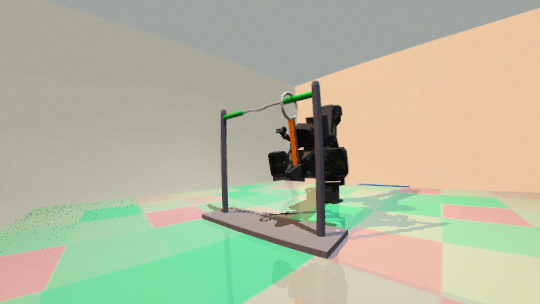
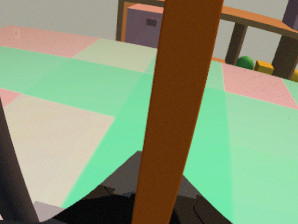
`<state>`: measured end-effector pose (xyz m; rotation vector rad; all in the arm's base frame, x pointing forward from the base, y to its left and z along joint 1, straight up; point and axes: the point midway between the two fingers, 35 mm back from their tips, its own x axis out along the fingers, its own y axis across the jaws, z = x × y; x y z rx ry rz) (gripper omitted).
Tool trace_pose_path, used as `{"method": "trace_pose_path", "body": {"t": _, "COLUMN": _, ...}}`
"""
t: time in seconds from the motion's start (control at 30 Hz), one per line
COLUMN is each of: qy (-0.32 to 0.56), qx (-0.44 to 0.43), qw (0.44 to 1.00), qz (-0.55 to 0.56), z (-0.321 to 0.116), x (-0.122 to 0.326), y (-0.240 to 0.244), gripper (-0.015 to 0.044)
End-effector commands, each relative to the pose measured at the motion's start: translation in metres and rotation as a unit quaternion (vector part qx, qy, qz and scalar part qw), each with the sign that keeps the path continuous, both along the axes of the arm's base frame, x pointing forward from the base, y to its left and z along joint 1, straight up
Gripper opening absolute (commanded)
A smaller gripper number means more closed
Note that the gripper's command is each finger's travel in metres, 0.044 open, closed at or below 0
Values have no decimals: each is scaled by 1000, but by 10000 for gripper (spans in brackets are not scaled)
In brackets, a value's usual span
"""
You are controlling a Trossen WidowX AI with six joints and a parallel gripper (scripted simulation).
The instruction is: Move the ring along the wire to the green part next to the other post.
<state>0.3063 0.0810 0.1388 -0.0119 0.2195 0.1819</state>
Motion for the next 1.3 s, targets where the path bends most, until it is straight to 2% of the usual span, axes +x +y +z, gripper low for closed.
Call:
{"method": "trace_pose_path", "body": {"t": 0.0, "qy": 7, "qx": 1, "qw": 1000, "qz": -2, "z": -4, "x": -4, "y": -1, "gripper": -150}}
{"method": "trace_pose_path", "body": {"t": 0.83, "qy": 7, "qx": 1, "qw": 1000, "qz": -2, "z": -4, "x": -4, "y": -1, "gripper": -150}}
{"method": "trace_pose_path", "body": {"t": 1.2, "qy": 6, "qx": -1, "qw": 1000, "qz": 0, "z": -4, "x": -4, "y": 0, "gripper": 139}}
{"method": "trace_pose_path", "body": {"t": 1.27, "qy": 6, "qx": -1, "qw": 1000, "qz": 0, "z": -3, "x": -5, "y": 0, "gripper": 160}}
